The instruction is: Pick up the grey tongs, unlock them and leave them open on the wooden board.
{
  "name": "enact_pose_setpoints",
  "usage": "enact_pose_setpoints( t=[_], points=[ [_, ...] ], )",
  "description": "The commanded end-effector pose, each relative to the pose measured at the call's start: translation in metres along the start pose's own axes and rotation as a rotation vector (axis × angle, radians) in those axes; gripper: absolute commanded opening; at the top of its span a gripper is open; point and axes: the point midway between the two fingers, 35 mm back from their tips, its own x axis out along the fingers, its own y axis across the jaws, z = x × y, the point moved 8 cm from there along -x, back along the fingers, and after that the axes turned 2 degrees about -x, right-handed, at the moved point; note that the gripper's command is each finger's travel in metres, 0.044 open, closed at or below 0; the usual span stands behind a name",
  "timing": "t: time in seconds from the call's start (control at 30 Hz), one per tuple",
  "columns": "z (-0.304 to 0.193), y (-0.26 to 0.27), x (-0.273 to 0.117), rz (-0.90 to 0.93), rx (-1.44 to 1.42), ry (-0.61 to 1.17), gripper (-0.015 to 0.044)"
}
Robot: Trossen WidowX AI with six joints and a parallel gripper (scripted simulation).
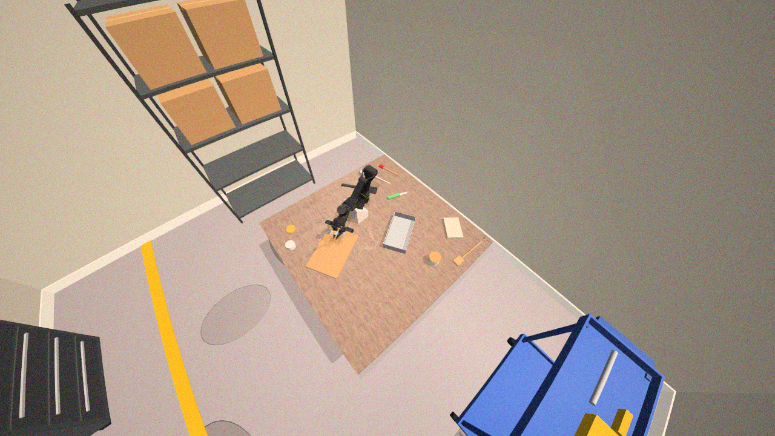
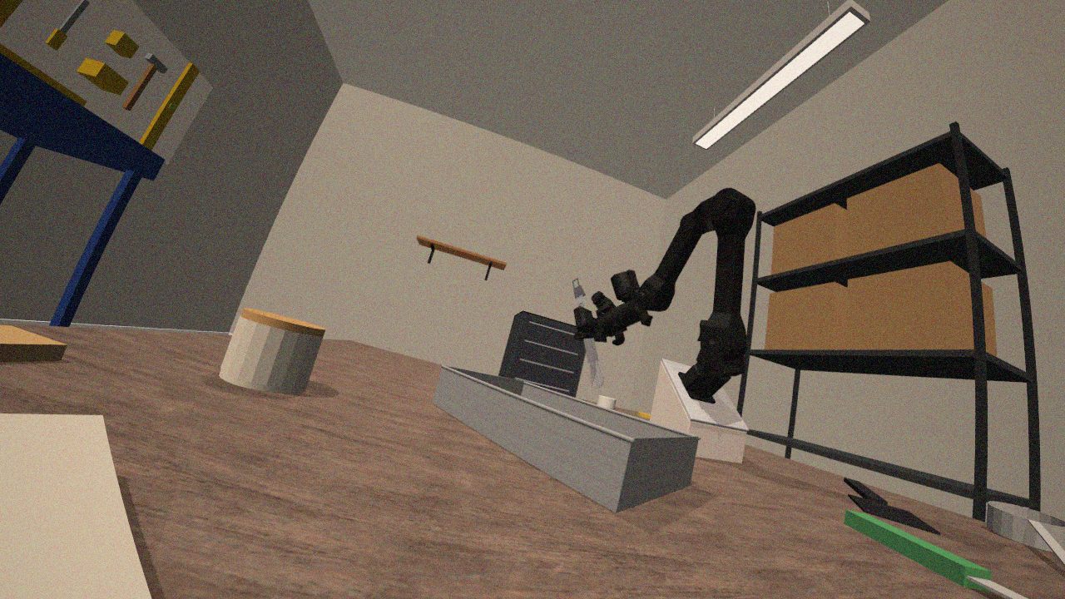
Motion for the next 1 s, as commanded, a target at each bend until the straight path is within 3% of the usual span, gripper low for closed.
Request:
enact_pose_setpoints(
  t=[0.0,0.97],
  points=[
    [0.008,-0.001,0.008,-0.001,-0.009,0.031,-0.0150],
    [0.033,-0.006,0.052,-0.012,-0.020,0.424,-0.0150]
  ],
)
